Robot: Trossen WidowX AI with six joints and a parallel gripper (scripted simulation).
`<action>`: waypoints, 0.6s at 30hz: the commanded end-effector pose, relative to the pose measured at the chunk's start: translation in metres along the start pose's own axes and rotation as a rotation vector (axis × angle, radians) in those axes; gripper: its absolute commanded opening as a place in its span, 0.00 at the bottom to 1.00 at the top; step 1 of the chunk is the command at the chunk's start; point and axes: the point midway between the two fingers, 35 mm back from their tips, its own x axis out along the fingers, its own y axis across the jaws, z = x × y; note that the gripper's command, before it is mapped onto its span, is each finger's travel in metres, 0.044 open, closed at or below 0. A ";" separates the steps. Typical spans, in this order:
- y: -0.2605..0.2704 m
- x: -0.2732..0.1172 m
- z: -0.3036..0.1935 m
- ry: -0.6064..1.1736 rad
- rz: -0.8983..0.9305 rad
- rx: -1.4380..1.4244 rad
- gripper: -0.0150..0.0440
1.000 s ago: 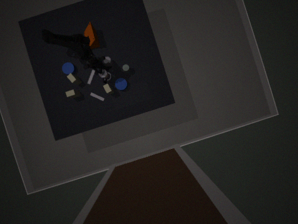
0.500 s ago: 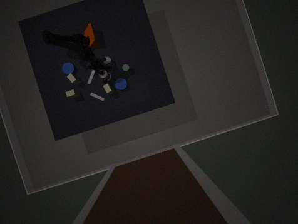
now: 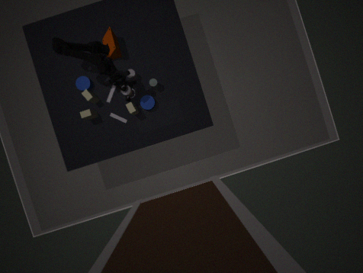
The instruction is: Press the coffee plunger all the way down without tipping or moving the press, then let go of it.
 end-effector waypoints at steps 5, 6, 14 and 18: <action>0.000 0.006 -0.013 0.040 -0.011 -0.026 0.47; 0.000 0.006 -0.013 0.040 -0.011 -0.026 0.47; 0.001 0.006 -0.013 0.040 -0.011 -0.026 0.47; 0.001 0.006 -0.012 0.040 -0.011 -0.026 0.47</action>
